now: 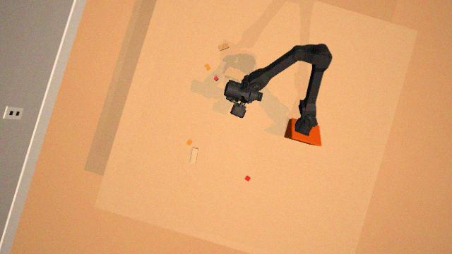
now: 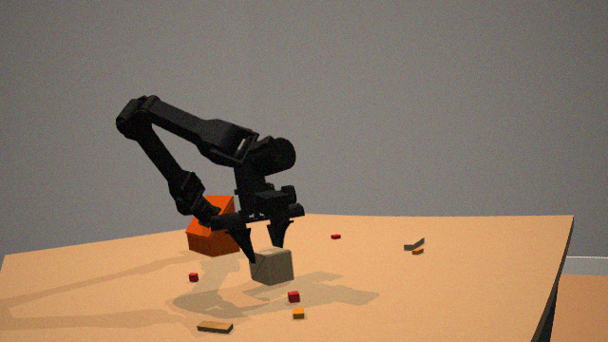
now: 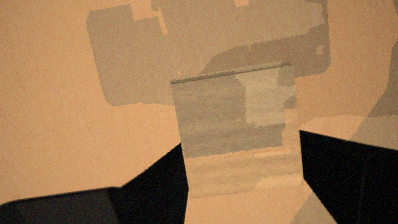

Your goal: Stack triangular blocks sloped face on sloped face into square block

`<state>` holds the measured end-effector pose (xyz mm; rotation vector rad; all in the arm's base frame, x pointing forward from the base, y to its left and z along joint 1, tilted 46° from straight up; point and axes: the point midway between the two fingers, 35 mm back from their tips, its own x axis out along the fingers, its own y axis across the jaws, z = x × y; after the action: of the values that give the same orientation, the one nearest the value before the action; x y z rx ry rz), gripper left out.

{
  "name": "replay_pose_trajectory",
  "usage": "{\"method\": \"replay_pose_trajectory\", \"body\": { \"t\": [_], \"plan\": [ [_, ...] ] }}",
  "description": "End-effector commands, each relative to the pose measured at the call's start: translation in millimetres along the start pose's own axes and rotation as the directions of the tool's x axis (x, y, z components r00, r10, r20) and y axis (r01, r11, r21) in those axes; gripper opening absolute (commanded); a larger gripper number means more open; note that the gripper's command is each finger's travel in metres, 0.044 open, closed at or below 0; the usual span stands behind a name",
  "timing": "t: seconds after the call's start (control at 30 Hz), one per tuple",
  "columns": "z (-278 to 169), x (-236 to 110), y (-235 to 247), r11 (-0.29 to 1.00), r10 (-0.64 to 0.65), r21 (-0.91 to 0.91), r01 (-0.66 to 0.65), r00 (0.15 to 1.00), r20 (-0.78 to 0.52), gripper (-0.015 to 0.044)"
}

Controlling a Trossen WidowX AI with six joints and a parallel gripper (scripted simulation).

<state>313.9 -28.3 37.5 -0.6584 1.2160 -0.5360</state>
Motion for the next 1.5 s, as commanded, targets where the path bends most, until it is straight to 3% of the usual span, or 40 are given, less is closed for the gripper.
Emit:
{"method": "replay_pose_trajectory", "body": {
  "t": [0.0, 1.47],
  "plan": [
    [-0.3, 0.5, 0.0, 1.0, -0.002, -0.006, 0.002, 1.0, 0.0, 0.0],
    [0.1, 1.7, 0.6, 1.0, 0.005, -0.007, -0.005, 1.0, -0.002, 0.0]
  ]
}}
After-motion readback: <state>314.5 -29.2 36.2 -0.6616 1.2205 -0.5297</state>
